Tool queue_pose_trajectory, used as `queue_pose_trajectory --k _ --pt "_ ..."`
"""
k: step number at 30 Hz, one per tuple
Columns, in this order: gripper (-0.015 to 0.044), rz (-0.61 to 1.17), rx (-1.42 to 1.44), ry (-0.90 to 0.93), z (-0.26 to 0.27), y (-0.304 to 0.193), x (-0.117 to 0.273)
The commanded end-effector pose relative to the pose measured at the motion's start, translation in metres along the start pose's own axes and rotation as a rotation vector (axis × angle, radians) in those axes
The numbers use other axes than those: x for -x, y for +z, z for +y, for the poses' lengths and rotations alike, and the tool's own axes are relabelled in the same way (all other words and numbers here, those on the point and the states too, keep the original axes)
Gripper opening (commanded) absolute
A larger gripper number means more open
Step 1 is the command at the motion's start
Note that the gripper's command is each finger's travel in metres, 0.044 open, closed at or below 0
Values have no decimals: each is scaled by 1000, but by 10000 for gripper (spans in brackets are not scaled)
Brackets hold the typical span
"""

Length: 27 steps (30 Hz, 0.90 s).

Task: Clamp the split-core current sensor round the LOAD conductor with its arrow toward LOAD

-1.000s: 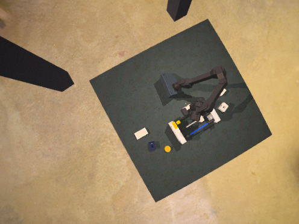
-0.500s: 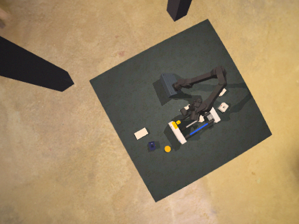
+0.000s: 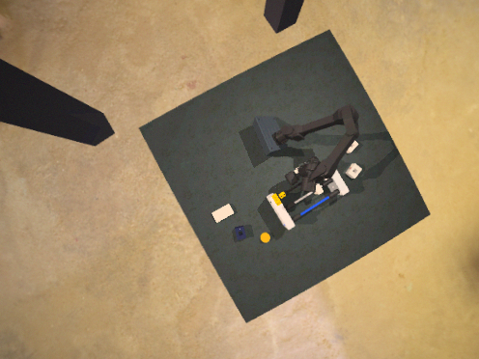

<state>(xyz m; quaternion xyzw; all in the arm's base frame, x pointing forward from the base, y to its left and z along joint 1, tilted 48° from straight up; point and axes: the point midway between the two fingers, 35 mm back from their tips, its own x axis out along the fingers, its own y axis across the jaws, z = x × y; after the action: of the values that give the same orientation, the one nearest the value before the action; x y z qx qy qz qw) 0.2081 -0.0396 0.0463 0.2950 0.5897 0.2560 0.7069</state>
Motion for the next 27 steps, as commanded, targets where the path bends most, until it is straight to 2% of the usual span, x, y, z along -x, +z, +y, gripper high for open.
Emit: queue_pose_trajectory --k 1,6,14,27 --pt "236 1 2 -1 0 0 0" --pt "202 1 2 -1 0 0 0" --pt "0 1 -1 -5 -2 3 26" --pt "0 1 -5 2 0 -1 86"
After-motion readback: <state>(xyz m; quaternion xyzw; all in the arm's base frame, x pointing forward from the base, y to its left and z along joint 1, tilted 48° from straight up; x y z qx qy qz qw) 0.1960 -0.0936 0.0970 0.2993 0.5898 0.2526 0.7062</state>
